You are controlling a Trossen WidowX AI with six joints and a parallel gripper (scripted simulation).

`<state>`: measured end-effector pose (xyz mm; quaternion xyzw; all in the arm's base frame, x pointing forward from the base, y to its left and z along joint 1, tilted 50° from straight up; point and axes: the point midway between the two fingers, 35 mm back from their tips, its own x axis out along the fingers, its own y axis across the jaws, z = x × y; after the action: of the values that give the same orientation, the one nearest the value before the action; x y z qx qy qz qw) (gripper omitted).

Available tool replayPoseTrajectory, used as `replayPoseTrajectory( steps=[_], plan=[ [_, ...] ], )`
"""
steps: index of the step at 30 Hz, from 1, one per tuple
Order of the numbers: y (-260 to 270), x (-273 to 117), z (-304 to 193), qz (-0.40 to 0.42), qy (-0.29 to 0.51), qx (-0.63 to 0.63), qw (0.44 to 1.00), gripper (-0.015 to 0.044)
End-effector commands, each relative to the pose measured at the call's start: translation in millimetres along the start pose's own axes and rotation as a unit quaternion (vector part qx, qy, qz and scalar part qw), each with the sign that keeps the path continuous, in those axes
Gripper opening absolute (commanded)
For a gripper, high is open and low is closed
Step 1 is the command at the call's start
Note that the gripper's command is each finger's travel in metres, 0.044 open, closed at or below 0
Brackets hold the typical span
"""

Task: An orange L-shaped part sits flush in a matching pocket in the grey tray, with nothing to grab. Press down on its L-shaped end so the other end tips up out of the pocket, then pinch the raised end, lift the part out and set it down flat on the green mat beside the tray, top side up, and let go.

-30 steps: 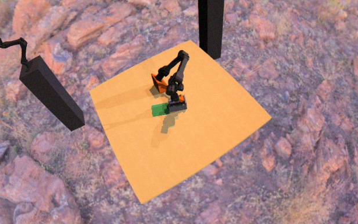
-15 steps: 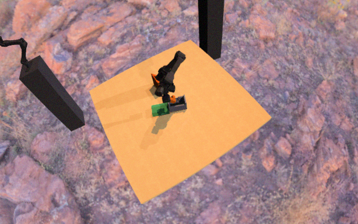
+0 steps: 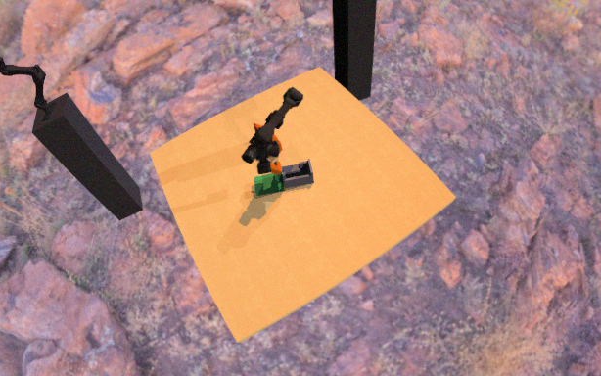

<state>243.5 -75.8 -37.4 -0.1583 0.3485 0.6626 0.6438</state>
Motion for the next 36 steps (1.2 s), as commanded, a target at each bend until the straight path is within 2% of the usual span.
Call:
replayPoseTrajectory(
  steps=[1,12,36],
  plan=[
    [2,0,-22,0.000,0.001,-0.001,1.000,0.0000],
    [2,3,-30,0.000,0.001,-0.001,1.000,0.0000],
    [2,41,-30,-0.001,0.001,-0.001,1.000,0.0000]
  ],
)
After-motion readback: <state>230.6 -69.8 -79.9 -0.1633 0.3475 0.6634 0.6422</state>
